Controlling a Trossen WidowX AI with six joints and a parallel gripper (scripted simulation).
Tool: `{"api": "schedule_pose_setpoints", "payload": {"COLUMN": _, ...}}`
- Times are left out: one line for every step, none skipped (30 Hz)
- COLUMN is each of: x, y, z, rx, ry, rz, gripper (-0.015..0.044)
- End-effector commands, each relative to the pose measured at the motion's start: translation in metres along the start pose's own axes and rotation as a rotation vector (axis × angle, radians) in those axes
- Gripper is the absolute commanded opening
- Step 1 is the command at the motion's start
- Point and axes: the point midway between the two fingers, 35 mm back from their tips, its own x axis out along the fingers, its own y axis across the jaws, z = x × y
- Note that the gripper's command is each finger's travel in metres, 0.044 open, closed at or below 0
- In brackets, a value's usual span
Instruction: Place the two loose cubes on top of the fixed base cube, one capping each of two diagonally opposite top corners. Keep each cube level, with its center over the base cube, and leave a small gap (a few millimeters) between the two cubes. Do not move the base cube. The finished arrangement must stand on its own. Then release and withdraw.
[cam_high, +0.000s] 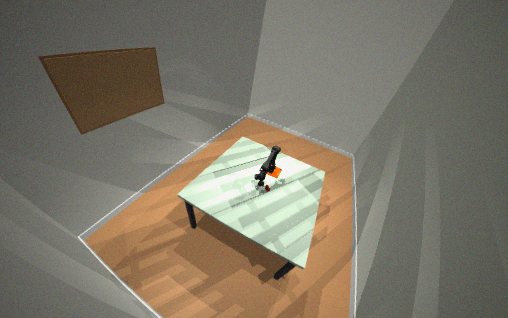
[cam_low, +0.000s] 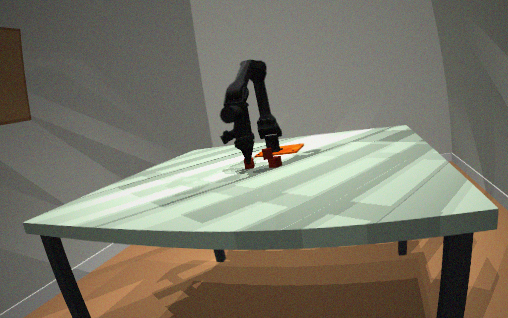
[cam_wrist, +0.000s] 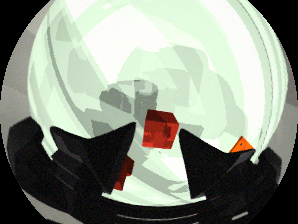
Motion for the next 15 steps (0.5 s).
{"api": "schedule_pose_setpoints", "payload": {"x": 0.003, "y": -0.001, "z": 0.000, "rx": -0.005, "ry": 0.001, "rz": -0.002, "gripper": 0.0186}}
{"api": "schedule_pose_setpoints", "payload": {"x": 0.003, "y": -0.001, "z": 0.000, "rx": -0.005, "ry": 0.001, "rz": -0.002, "gripper": 0.0160}}
{"api": "schedule_pose_setpoints", "payload": {"x": 0.003, "y": -0.001, "z": 0.000, "rx": -0.005, "ry": 0.001, "rz": -0.002, "gripper": 0.0134}}
{"api": "schedule_pose_setpoints", "payload": {"x": 0.003, "y": -0.001, "z": 0.000, "rx": -0.005, "ry": 0.001, "rz": -0.002, "gripper": 0.0107}}
{"api": "schedule_pose_setpoints", "payload": {"x": 0.003, "y": -0.001, "z": 0.000, "rx": -0.005, "ry": 0.001, "rz": -0.002, "gripper": 0.0105}}
{"api": "schedule_pose_setpoints", "payload": {"x": 0.003, "y": -0.001, "z": 0.000, "rx": -0.005, "ry": 0.001, "rz": -0.002, "gripper": 0.0105}}
{"api": "schedule_pose_setpoints", "payload": {"x": 0.003, "y": -0.001, "z": 0.000, "rx": -0.005, "ry": 0.001, "rz": -0.002, "gripper": 0.0105}}
{"api": "schedule_pose_setpoints", "payload": {"x": 0.002, "y": -0.001, "z": 0.000, "rx": -0.007, "ry": 0.000, "rz": -0.001, "gripper": 0.0105}}
{"api": "schedule_pose_setpoints", "payload": {"x": 0.001, "y": 0.000, "z": 0.000, "rx": -0.010, "ry": -0.003, "rz": 0.001, "gripper": 0.0105}}
{"api": "schedule_pose_setpoints", "payload": {"x": 0.000, "y": 0.001, "z": 0.000, "rx": -0.016, "ry": -0.007, "rz": 0.005, "gripper": 0.0105}}
{"api": "schedule_pose_setpoints", "payload": {"x": -0.002, "y": 0.002, "z": 0.001, "rx": -0.024, "ry": -0.011, "rz": 0.010, "gripper": 0.0105}}
{"api": "schedule_pose_setpoints", "payload": {"x": -0.004, "y": 0.003, "z": 0.001, "rx": -0.031, "ry": -0.016, "rz": 0.014, "gripper": 0.0105}}
{"api": "schedule_pose_setpoints", "payload": {"x": -0.006, "y": 0.004, "z": 0.002, "rx": -0.038, "ry": -0.020, "rz": 0.018, "gripper": 0.0105}}
{"api": "schedule_pose_setpoints", "payload": {"x": -0.008, "y": 0.004, "z": 0.002, "rx": -0.039, "ry": -0.021, "rz": 0.019, "gripper": 0.0105}}
{"api": "schedule_pose_setpoints", "payload": {"x": -0.010, "y": 0.004, "z": 0.002, "rx": -0.039, "ry": -0.021, "rz": 0.019, "gripper": 0.0105}}
